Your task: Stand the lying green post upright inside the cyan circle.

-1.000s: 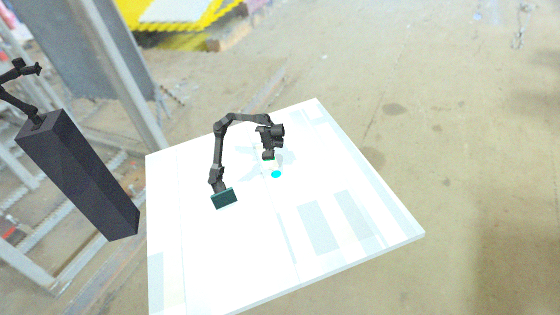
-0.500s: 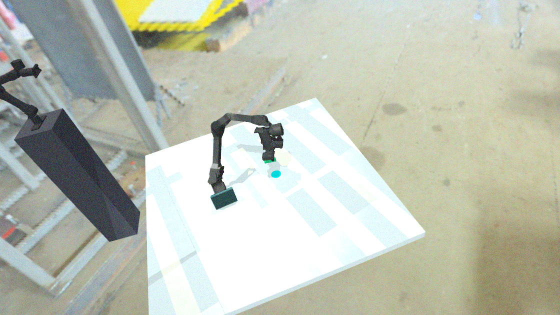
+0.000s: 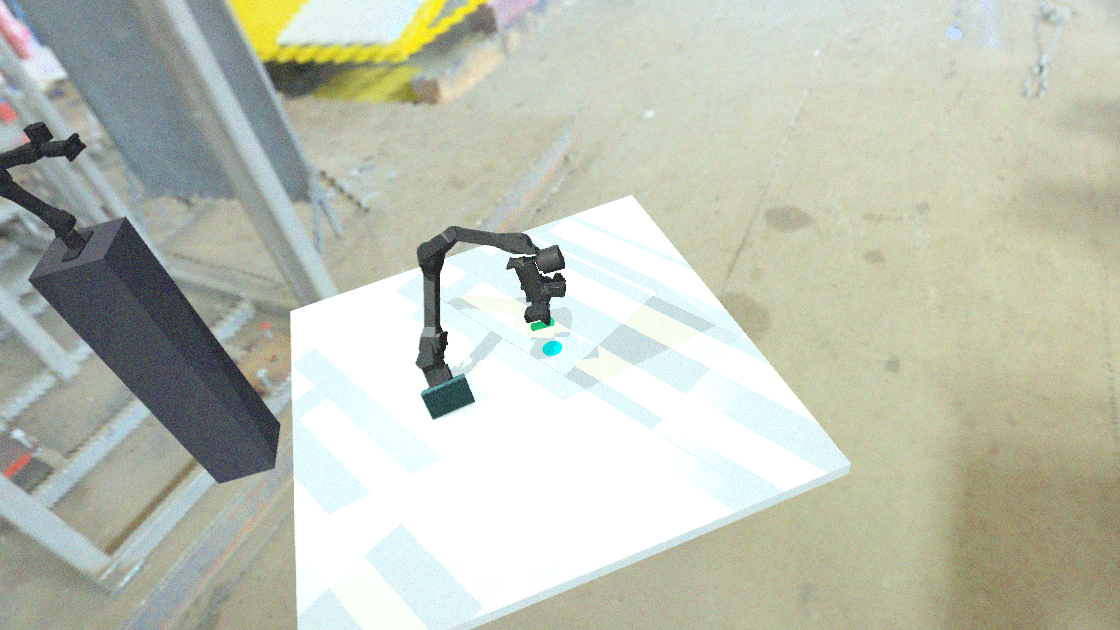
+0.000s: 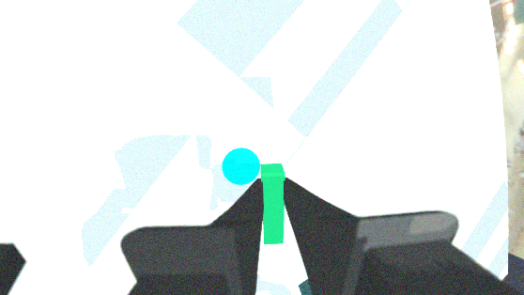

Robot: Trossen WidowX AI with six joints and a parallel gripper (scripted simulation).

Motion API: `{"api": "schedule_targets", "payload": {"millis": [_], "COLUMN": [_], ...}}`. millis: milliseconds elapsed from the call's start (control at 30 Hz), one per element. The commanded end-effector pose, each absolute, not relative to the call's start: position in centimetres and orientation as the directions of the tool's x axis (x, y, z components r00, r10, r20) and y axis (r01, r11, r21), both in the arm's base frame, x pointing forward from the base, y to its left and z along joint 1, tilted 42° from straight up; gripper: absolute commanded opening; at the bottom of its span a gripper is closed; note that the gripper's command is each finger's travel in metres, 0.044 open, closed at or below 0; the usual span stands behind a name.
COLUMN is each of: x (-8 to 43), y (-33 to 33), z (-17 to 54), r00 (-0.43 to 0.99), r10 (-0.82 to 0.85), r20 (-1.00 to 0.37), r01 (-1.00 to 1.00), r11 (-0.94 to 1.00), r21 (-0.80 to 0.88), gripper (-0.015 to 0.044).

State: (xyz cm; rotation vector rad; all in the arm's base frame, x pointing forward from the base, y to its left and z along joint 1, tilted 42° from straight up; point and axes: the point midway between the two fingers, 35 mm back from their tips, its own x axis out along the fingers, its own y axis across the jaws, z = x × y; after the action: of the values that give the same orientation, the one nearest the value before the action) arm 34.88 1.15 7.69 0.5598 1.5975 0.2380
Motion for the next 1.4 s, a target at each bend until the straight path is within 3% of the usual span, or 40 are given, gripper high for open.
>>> {"api": "schedule_targets", "payload": {"millis": [0,1367], "x": [34.8,35.3], "y": [1.1,1.5], "z": [7.8,6.3], "r00": [0.006,0.212], "r10": [0.467,0.31], "r20": [-0.884,-0.927], "r01": [0.209,0.209], "r11": [0.864,0.912], "r21": [0.458,0.353], "gripper": [0.0023,0.0023]}}
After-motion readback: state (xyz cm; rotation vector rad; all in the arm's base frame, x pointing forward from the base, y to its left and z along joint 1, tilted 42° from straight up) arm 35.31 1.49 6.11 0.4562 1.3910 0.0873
